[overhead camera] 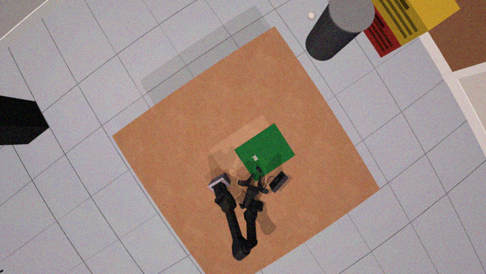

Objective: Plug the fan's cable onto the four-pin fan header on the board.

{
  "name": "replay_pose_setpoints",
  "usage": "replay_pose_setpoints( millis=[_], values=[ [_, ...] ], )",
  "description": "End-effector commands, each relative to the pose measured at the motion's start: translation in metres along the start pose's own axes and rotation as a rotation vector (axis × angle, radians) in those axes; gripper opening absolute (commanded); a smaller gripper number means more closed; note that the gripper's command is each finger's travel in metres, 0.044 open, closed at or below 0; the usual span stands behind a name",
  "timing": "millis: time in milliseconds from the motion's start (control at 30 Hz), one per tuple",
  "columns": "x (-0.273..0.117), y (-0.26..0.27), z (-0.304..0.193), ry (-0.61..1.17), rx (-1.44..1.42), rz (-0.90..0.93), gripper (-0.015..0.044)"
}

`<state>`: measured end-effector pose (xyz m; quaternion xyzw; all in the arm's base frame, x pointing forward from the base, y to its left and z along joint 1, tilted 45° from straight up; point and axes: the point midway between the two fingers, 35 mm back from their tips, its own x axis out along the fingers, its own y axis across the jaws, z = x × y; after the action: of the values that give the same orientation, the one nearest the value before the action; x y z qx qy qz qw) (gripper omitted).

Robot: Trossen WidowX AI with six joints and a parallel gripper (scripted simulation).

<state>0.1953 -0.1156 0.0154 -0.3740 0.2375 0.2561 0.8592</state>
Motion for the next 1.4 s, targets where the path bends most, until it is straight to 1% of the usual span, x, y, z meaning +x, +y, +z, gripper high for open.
replay_pose_setpoints(
  millis=[0, 800, 867, 933, 1100, 1233, 1367],
  values=[
    [-0.012, -0.002, 0.003, 0.003, -0.009, -0.002, 0.0205],
    [-0.073, 0.001, 0.038, -0.011, -0.010, -0.015, 0.0205],
    [-0.075, 0.001, 0.039, -0.011, -0.010, -0.016, 0.0205],
    [-0.068, 0.002, 0.034, -0.008, -0.001, -0.009, 0.0205],
    [-0.068, 0.001, 0.033, -0.004, -0.001, -0.003, 0.0336],
    [-0.068, -0.002, 0.029, 0.033, 0.047, 0.042, 0.0440],
    [-0.067, -0.009, 0.023, 0.099, 0.118, 0.097, 0.0440]
  ],
)
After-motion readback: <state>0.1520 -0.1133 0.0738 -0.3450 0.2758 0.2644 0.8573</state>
